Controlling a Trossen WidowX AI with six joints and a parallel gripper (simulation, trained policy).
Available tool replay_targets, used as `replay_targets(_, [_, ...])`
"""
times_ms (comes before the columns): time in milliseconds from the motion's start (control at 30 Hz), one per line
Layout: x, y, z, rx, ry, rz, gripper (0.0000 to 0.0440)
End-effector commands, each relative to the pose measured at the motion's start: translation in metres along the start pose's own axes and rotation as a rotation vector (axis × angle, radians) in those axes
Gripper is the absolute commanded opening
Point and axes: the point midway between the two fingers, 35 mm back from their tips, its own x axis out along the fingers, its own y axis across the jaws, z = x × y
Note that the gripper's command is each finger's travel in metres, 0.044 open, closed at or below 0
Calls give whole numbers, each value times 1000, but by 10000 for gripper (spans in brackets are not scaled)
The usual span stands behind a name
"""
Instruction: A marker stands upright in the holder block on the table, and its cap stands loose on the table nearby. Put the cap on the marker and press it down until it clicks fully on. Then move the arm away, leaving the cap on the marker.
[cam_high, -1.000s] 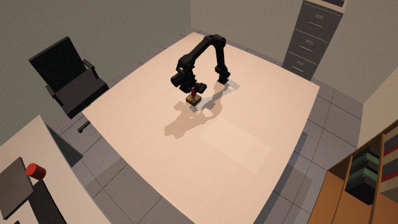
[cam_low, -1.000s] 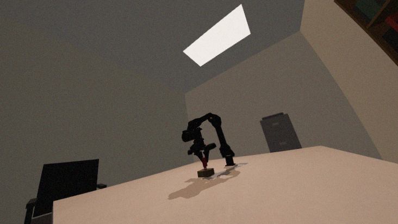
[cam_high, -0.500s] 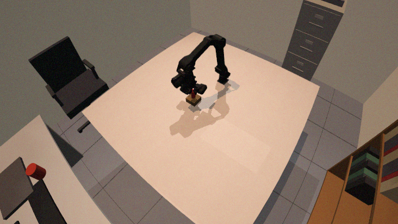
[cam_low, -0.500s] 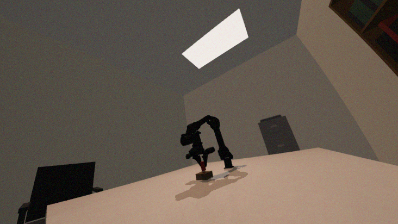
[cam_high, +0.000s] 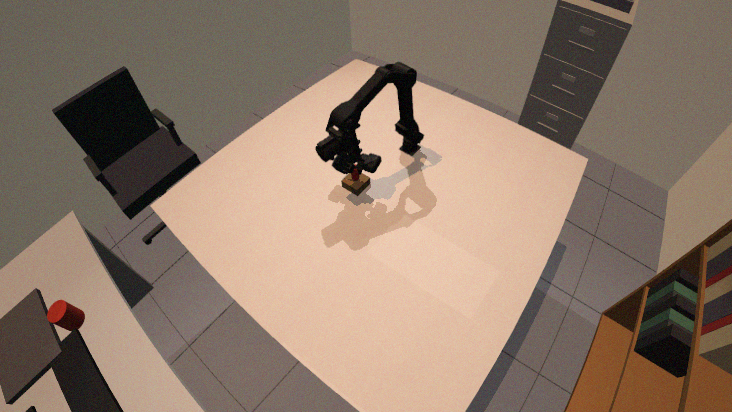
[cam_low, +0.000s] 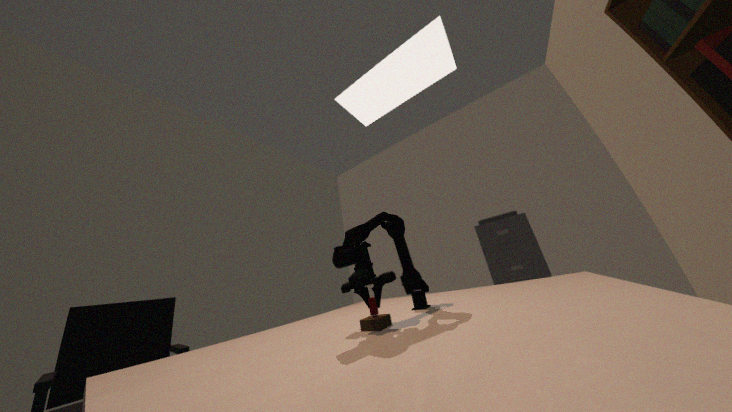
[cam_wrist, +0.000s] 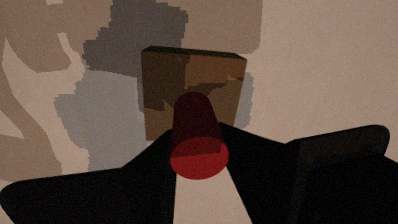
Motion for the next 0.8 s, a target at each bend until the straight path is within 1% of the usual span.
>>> replay_targets(0, [17, -4, -7, -13, 52, -4, 79])
replay_targets(767, [21, -10, -7, -90, 32, -31, 122])
